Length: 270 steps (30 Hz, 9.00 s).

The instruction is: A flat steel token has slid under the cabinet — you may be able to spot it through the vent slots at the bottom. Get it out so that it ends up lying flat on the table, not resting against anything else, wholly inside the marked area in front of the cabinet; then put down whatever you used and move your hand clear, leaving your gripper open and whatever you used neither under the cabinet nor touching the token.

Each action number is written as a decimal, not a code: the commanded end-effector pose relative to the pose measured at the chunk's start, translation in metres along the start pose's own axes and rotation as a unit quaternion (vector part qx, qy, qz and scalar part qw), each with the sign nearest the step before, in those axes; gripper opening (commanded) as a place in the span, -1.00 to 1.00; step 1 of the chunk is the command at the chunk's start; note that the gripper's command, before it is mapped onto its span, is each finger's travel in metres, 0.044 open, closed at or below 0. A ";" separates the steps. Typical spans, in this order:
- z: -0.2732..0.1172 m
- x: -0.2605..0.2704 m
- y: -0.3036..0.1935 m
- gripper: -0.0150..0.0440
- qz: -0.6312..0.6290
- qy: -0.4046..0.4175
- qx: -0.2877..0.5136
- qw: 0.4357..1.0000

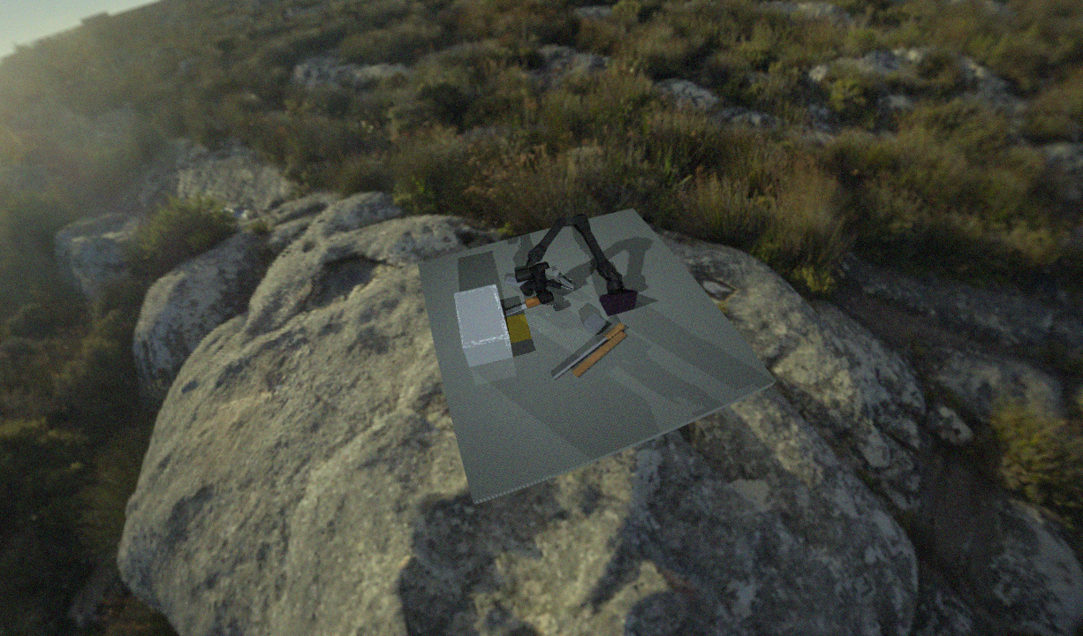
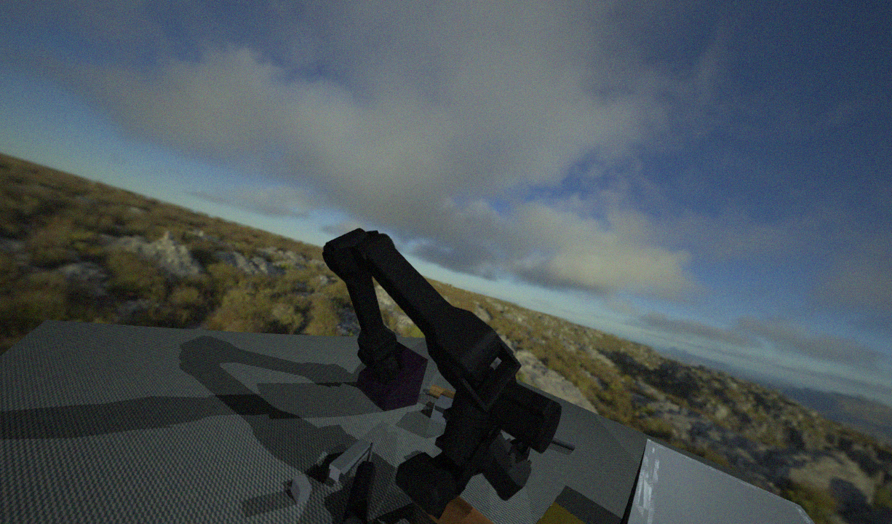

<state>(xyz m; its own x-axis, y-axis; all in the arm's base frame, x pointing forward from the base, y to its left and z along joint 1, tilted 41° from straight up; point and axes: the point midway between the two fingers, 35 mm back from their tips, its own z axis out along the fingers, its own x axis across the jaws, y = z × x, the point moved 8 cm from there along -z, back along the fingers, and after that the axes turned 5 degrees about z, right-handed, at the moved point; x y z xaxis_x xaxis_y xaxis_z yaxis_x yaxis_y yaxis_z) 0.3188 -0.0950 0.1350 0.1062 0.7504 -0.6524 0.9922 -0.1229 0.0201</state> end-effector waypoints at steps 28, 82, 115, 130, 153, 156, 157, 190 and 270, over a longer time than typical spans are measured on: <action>-0.001 0.003 0.034 -0.49 0.004 -0.001 -0.001 1.000; 0.000 0.007 0.075 -0.49 0.005 -0.001 -0.002 1.000; 0.001 0.007 0.067 -0.49 0.004 -0.001 -0.002 1.000; 0.002 0.006 0.053 -0.49 0.004 -0.001 -0.002 1.000; 0.002 0.004 0.032 -0.49 0.004 -0.001 -0.001 1.000; 0.002 0.004 0.029 -0.49 0.003 -0.001 -0.001 1.000; 0.002 0.003 0.028 -0.49 0.003 -0.001 -0.001 1.000; 0.003 0.000 -0.005 -0.49 0.003 -0.001 0.000 1.000; 0.003 -0.013 -0.098 -0.49 0.000 -0.002 0.003 1.000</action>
<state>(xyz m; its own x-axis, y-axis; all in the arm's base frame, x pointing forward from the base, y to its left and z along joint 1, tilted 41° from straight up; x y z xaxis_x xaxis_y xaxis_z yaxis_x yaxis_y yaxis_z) 0.2265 -0.0947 0.1394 0.1141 0.7470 -0.6550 0.9914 -0.1284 0.0263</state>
